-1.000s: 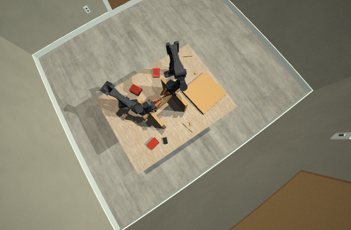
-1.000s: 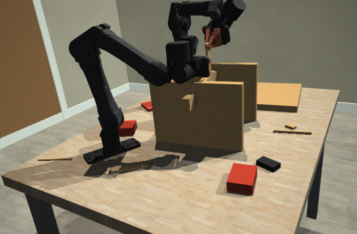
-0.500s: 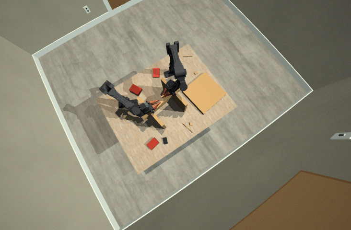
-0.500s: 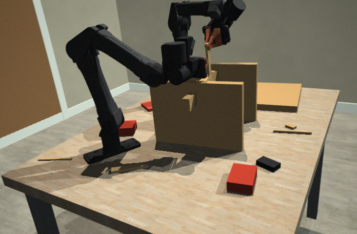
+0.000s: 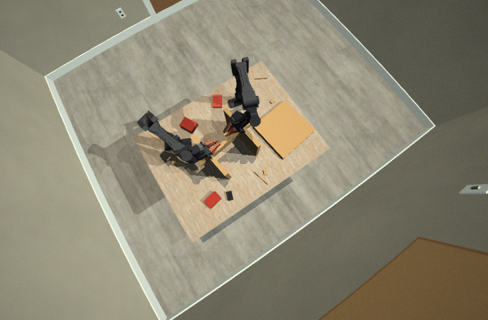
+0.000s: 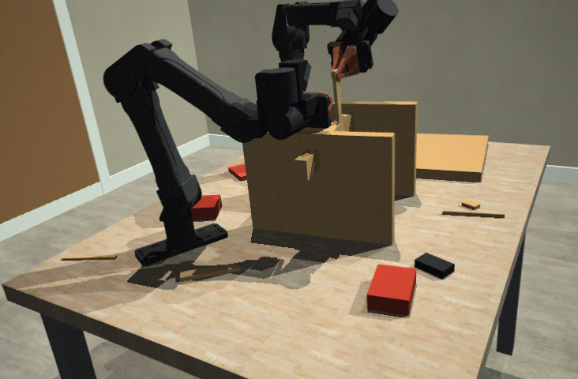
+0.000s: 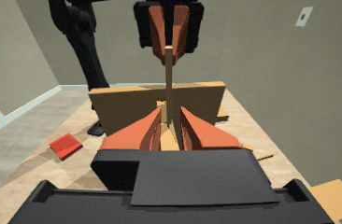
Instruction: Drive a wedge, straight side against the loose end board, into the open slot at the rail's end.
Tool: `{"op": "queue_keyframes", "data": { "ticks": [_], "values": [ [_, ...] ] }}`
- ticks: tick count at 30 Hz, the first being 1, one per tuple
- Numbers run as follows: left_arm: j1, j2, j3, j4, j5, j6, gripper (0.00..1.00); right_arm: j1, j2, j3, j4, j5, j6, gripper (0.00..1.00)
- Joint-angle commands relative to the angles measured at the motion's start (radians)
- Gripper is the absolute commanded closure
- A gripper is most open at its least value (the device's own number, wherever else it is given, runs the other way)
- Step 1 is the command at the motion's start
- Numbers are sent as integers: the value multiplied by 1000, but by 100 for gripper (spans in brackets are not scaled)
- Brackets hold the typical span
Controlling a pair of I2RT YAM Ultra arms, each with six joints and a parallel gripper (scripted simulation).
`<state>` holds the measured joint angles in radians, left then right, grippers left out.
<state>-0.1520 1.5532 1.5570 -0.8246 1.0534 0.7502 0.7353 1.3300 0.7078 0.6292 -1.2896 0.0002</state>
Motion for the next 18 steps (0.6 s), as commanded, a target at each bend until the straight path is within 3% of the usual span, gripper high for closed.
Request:
{"op": "queue_keyframes", "data": {
  "ticks": [1, 18],
  "values": [
    [1, -11, 34, 7, 13, 6, 98, -17, -37, 20, 3, -12, -3, 78],
    [1, -11, 34, 7, 13, 6, 98, -115, -74, 73, -101, 207, 8, 78]
  ]
}}
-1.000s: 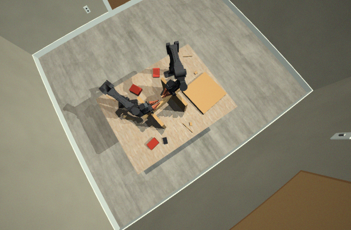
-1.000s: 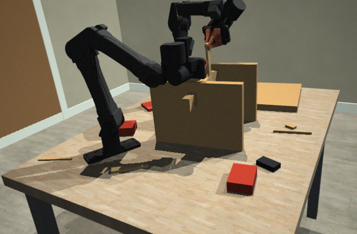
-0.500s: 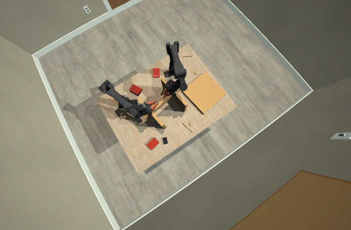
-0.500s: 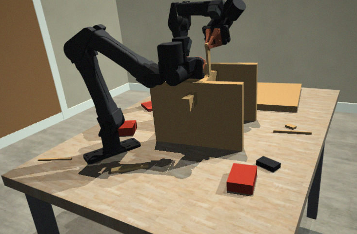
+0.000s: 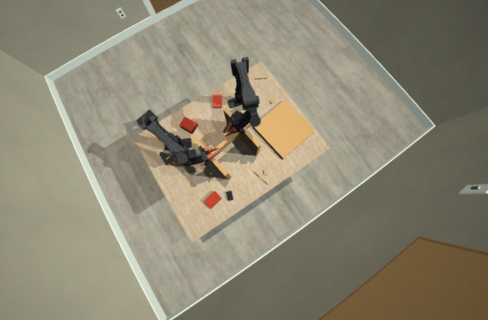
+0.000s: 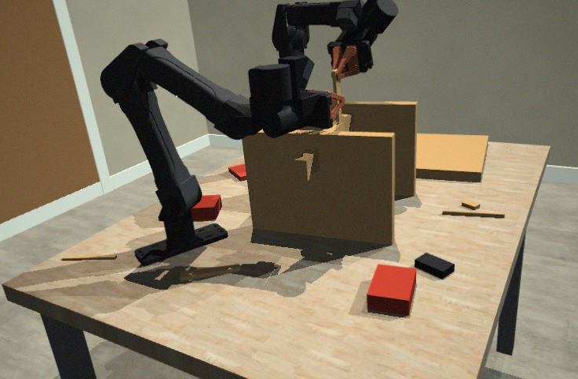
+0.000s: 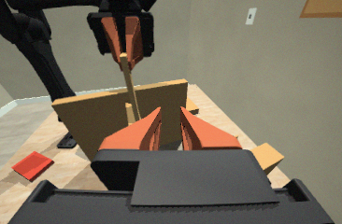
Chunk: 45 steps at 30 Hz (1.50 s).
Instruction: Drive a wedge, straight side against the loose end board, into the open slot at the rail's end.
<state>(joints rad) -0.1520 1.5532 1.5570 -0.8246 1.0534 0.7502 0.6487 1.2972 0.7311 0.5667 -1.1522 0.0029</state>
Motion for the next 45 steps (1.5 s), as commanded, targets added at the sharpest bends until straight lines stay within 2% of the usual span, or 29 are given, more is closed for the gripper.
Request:
{"op": "queue_keyframes", "data": {
  "ticks": [1, 4, 6, 21, 23, 38, 40, 45],
  "values": [
    [1, -11, 34, 7, 13, 6, 98, -38, -46, 57, -48, 89, 5, 78],
    [1, -11, 34, 7, 13, 6, 98, -69, -59, 73, -79, 147, 3, 78],
    [1, -11, 34, 7, 13, 6, 98, -69, -59, 73, -79, 147, 3, 78],
    [1, -11, 34, 7, 13, 6, 98, -220, -115, 155, -222, 423, -10, 78],
    [1, -11, 34, 7, 13, 6, 98, -220, -115, 155, -222, 423, -10, 78],
    [1, -11, 34, 7, 13, 6, 98, -369, -171, 225, -344, 686, -7, 78],
    [1, -11, 34, 7, 13, 6, 98, -369, -171, 225, -344, 686, -7, 78],
    [1, -11, 34, 7, 13, 6, 98, -415, -189, 247, -384, 771, -3, 78]
  ]
}}
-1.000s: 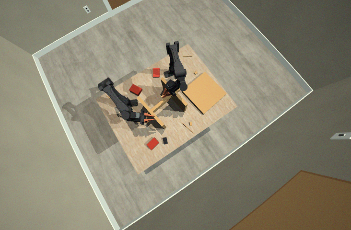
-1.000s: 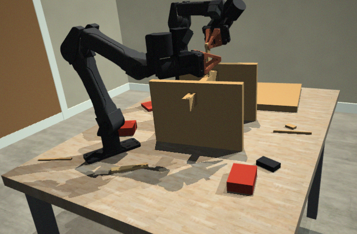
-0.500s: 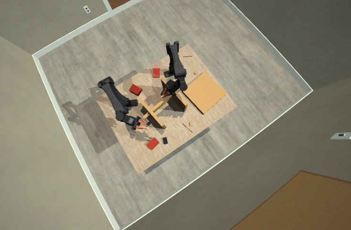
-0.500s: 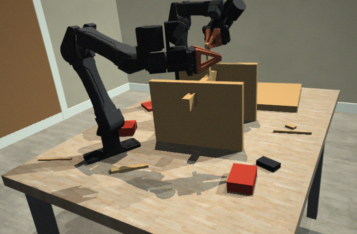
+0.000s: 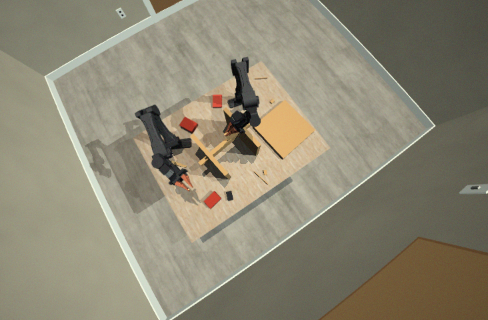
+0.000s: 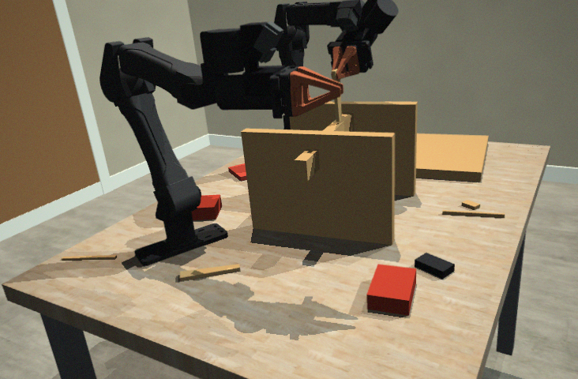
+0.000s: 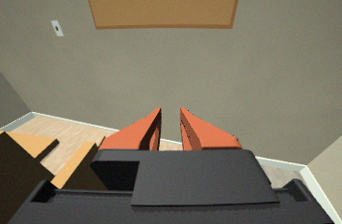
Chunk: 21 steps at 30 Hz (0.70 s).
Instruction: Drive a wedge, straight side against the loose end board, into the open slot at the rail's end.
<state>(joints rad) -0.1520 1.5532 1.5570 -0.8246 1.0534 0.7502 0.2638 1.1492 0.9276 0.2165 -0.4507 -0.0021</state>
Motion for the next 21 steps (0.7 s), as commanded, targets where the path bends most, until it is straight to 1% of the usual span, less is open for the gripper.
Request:
{"op": "queue_keyframes", "data": {
  "ticks": [1, 10, 12, 13, 15, 21],
  "values": [
    [1, -11, 34, 7, 13, 6, 98, -41, -47, 54, -40, 88, 8, 78],
    [1, -11, 34, 7, 13, 6, 98, -129, -79, 96, -116, 242, 6, 78],
    [1, -11, 34, 7, 13, 6, 98, -129, -79, 96, -116, 242, 6, 78],
    [1, -11, 34, 7, 13, 6, 98, -141, -68, 105, -126, 258, 4, 78],
    [1, -11, 34, 7, 13, 6, 98, -157, -93, 109, -139, 290, 7, 78],
    [1, -11, 34, 7, 13, 6, 98, -214, -113, 135, -187, 394, 6, 78]
  ]
}}
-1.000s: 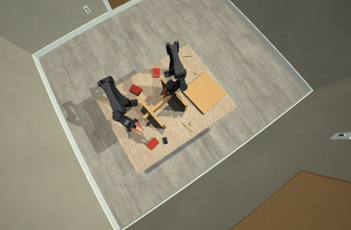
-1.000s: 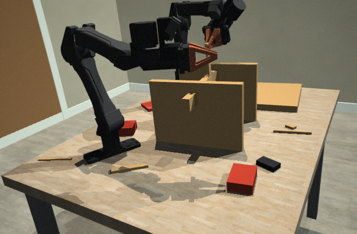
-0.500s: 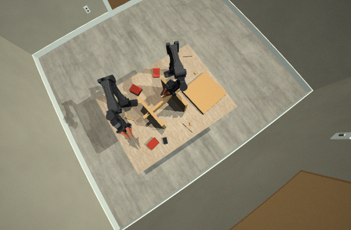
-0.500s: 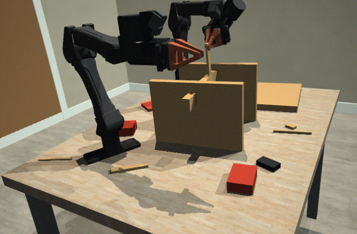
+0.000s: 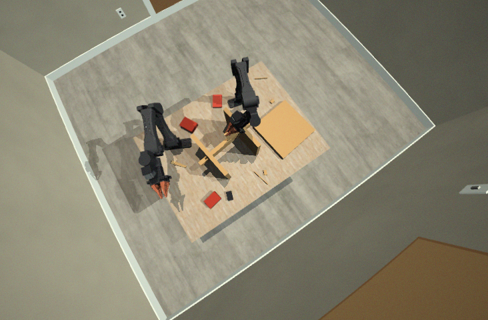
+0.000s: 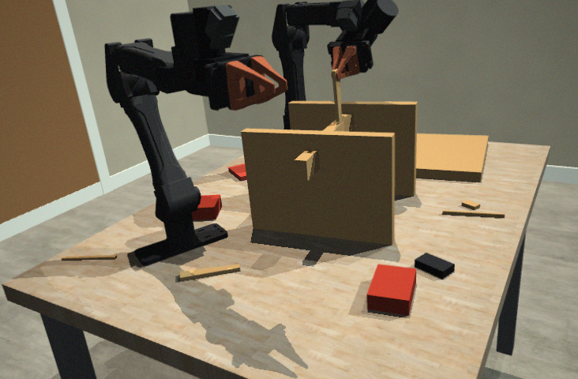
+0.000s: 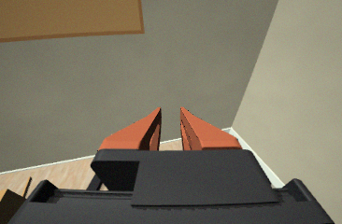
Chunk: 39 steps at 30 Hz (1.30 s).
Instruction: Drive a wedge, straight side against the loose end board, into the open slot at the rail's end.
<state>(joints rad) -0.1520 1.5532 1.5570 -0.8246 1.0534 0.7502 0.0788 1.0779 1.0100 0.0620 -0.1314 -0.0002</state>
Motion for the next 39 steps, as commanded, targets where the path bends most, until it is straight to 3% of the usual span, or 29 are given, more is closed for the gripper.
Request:
{"op": "queue_keyframes", "data": {
  "ticks": [1, 6, 25, 36, 39],
  "values": [
    [1, -11, 34, 7, 13, 6, 98, -39, -45, 57, -41, 92, 4, 78],
    [1, -11, 34, 7, 13, 6, 98, -83, -56, 78, -82, 161, 3, 78],
    [-20, 16, 83, -38, 5, -31, 98, -87, -42, 91, -32, 116, 5, 78],
    [-78, 89, 352, -172, -56, -145, 98, -87, -42, 91, -32, 117, 5, 78],
    [-114, 169, 365, -256, -108, -179, 98, -87, -42, 91, -32, 117, 5, 78]
  ]
}}
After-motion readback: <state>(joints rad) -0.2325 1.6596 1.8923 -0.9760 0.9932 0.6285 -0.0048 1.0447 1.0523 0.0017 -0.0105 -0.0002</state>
